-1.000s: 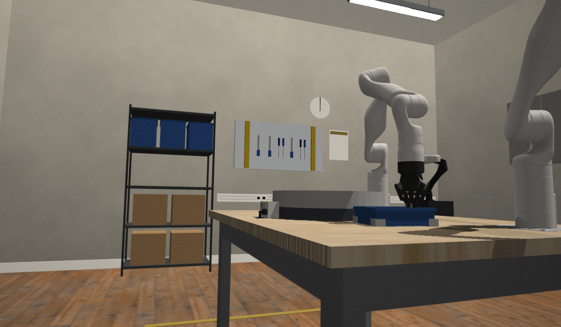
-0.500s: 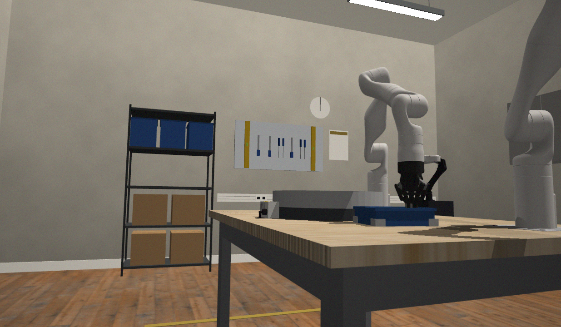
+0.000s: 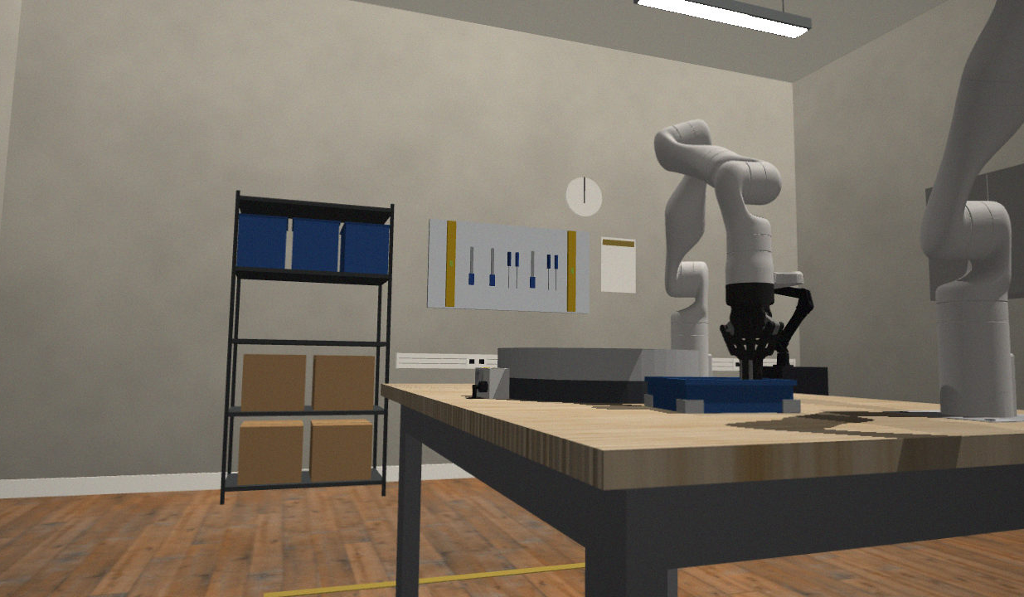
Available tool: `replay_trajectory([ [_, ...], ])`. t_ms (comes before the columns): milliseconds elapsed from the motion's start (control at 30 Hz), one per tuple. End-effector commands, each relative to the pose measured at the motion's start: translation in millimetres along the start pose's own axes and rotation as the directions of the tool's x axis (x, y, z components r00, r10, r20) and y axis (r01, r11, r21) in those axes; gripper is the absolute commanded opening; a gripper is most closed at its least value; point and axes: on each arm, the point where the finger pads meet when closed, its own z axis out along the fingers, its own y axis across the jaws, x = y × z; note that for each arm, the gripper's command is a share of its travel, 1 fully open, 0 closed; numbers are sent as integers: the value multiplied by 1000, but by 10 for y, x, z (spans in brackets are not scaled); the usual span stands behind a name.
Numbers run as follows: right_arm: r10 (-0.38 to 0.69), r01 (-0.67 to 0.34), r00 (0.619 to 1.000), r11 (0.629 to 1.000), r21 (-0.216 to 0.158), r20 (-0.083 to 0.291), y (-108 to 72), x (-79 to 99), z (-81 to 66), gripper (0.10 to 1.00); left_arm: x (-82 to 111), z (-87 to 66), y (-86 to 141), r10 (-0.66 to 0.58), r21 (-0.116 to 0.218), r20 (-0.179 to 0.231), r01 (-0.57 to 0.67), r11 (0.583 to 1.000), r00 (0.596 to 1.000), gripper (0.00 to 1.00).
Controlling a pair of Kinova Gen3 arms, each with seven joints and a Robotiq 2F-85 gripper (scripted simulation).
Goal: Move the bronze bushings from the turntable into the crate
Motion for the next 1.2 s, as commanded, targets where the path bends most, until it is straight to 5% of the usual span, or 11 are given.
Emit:
replay_trajectory([
  [0,0,0,1000,1000,-2,1,6,-3,-106,223,-4,-8,1,0,0,2,0,1000,1000,1000],
  [433,0,0,1000,1000,-2,1,5,-3,-694,223,-4,-8,1,0,0,2,0,1000,1000,1000],
  [767,0,0,1000,1000,-2,1,5,-2,-851,223,-4,-8,1,0,0,2,0,1000,1000,1000],
  [1167,0,0,1000,1000,-2,1,5,-2,-859,223,-4,-8,1,0,0,2,0,1000,1000,1000],
])
